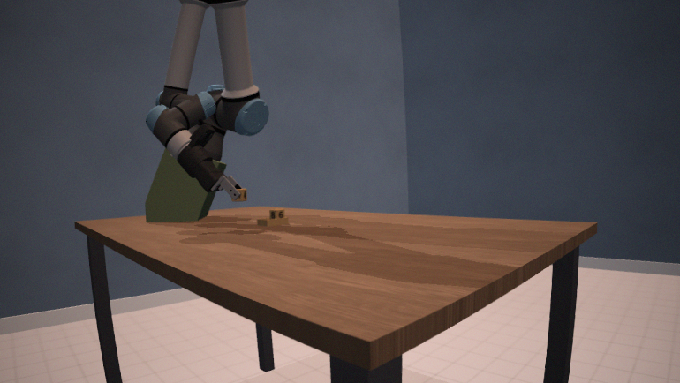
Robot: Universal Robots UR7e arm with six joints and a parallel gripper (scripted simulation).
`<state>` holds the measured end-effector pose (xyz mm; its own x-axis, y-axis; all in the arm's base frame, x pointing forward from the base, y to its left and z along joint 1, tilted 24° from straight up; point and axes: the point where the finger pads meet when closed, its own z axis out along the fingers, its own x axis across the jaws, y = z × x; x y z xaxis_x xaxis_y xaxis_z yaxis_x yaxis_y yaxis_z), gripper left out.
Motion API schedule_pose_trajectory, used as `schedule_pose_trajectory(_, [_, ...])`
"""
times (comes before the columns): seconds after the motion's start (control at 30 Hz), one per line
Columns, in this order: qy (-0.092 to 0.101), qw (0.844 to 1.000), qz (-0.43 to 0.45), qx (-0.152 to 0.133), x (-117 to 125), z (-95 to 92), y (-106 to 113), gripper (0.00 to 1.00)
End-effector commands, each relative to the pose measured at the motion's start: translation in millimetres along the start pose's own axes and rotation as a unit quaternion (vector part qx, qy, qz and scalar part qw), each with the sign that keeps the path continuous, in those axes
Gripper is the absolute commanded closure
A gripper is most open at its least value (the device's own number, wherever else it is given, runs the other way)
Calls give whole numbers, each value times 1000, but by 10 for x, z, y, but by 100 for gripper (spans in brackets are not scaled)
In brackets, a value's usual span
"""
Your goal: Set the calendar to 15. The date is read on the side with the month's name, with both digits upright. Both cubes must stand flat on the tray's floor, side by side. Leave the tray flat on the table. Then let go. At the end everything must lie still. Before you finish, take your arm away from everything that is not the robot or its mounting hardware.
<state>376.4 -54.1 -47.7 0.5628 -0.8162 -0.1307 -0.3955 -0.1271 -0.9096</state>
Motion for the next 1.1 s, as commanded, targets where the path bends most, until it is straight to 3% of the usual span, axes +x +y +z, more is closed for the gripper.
schedule_pose_trajectory(0.0, [3, 1000, -1, 9, 8, -5, -3, 43])
schedule_pose_trajectory(1.07, [3, 1000, -1, 10, 8, 43, 44, 43])
